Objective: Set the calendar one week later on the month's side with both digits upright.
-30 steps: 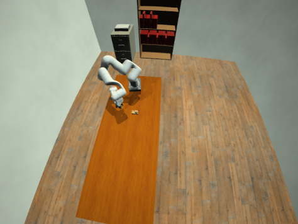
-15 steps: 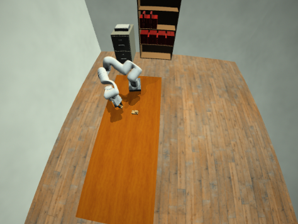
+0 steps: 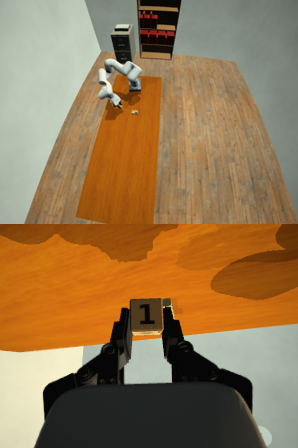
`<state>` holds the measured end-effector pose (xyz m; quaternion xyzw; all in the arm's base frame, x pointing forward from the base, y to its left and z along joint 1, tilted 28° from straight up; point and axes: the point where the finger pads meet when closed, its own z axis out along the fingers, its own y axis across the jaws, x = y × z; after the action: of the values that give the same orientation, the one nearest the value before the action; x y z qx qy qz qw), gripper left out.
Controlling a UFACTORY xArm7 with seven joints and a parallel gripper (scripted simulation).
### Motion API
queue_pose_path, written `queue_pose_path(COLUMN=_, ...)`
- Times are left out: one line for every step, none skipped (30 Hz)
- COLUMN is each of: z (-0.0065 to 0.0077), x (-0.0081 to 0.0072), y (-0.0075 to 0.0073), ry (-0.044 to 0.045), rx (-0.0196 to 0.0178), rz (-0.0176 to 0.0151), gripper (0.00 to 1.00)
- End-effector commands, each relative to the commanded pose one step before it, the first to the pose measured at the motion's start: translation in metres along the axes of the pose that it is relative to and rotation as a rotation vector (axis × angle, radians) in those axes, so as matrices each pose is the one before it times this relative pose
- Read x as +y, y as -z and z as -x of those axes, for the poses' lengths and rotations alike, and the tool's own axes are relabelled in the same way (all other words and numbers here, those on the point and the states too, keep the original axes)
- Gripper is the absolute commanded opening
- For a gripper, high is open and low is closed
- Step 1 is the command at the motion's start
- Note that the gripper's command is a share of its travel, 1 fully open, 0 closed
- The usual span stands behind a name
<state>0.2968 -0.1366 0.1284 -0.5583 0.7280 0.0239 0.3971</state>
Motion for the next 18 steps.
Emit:
queue_pose_path(z=-0.00108, x=-0.00016, y=0.00045, ry=0.00649, rx=-0.12040, rz=0.00196, gripper=0.27)
queue_pose_path(z=-0.00088, x=0.00009, y=0.00002, ry=0.00058, rx=-0.00889, rz=-0.00047, gripper=0.27)
queue_pose_path(z=-0.00168, x=0.00000, y=0.00022, ry=0.00000, rx=0.00000, rz=0.00001, gripper=0.27)
queue_pose_path(z=-0.00027, x=0.00000, y=0.00004, ry=0.00000, rx=0.00000, rz=0.00000, gripper=0.27)
queue_pose_path(z=0.00000, x=0.00000, y=0.00000, ry=0.00000, rx=0.00000, rz=0.00000, gripper=0.27)
queue_pose_path(z=0.00000, x=0.00000, y=0.00000, ry=0.00000, rx=0.00000, rz=0.00000, gripper=0.27)
queue_pose_path(z=0.00000, x=0.00000, y=0.00000, ry=0.00000, rx=0.00000, rz=0.00000, gripper=0.27)
queue_pose_path(z=0.00000, x=0.00000, y=0.00000, ry=0.00000, rx=0.00000, rz=0.00000, gripper=0.27)
queue_pose_path(z=0.00000, x=0.00000, y=0.00000, ry=0.00000, rx=0.00000, rz=0.00000, gripper=0.27)
queue_pose_path(z=0.00000, x=0.00000, y=0.00000, ry=0.00000, rx=0.00000, rz=0.00000, gripper=0.27)
queue_pose_path(z=0.00000, x=0.00000, y=0.00000, ry=0.00000, rx=0.00000, rz=0.00000, gripper=0.27)
queue_pose_path(z=0.00000, x=0.00000, y=0.00000, ry=0.00000, rx=0.00000, rz=0.00000, gripper=0.27)
queue_pose_path(z=0.00000, x=0.00000, y=0.00000, ry=0.00000, rx=0.00000, rz=0.00000, gripper=0.27)
queue_pose_path(z=0.00000, x=0.00000, y=0.00000, ry=0.00000, rx=0.00000, rz=0.00000, gripper=0.27)
queue_pose_path(z=0.00000, x=0.00000, y=0.00000, ry=0.00000, rx=0.00000, rz=0.00000, gripper=0.27)
queue_pose_path(z=0.00000, x=0.00000, y=0.00000, ry=0.00000, rx=0.00000, rz=0.00000, gripper=0.27)
queue_pose_path(z=-0.00001, x=0.00000, y=-0.00001, ry=0.00000, rx=0.00000, rz=0.00000, gripper=0.27)
queue_pose_path(z=-0.00002, x=0.00000, y=-0.00003, ry=0.00000, rx=0.00000, rz=0.00000, gripper=0.27)
